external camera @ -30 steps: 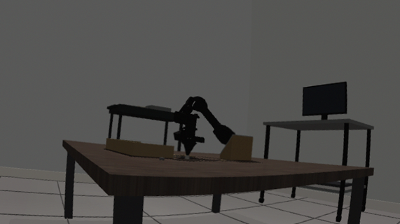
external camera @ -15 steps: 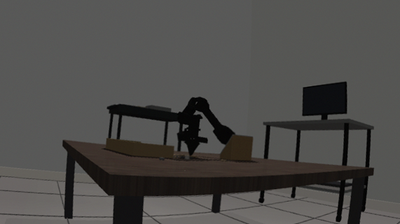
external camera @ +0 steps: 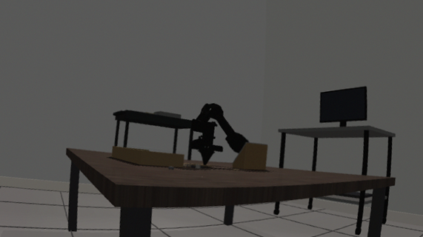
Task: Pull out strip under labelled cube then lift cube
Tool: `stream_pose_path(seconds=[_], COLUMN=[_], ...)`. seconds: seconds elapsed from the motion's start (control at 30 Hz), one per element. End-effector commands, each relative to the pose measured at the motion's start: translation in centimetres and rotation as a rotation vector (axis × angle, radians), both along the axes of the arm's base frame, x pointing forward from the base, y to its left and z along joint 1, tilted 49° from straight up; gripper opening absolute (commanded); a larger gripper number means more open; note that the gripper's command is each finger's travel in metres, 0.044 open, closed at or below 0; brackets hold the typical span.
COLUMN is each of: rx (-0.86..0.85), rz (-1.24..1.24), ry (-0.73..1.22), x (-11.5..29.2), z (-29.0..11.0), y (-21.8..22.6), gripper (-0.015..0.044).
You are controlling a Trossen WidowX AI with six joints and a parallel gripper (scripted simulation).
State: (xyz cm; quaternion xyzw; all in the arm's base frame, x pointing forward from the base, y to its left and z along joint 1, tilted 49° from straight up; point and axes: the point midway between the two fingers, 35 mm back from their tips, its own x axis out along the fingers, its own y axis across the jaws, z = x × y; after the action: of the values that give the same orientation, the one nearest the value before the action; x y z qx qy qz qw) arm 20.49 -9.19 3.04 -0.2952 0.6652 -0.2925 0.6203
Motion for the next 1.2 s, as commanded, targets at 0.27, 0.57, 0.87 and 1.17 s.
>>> stream_pose_path(seconds=[0.27, 0.57, 0.87, 1.17], rx=[0.006, 0.006, 0.006, 0.006], rz=[-0.011, -0.011, -0.011, -0.011], ry=[0.022, 0.022, 0.020, 0.019], x=[0.3, 2.9, 6.2, 9.4], z=[2.5, 2.4, 2.3, 2.1], y=[3.0, 3.0, 3.3, 3.6], gripper=[0.0000, 0.0157, 0.0394, 0.0440])
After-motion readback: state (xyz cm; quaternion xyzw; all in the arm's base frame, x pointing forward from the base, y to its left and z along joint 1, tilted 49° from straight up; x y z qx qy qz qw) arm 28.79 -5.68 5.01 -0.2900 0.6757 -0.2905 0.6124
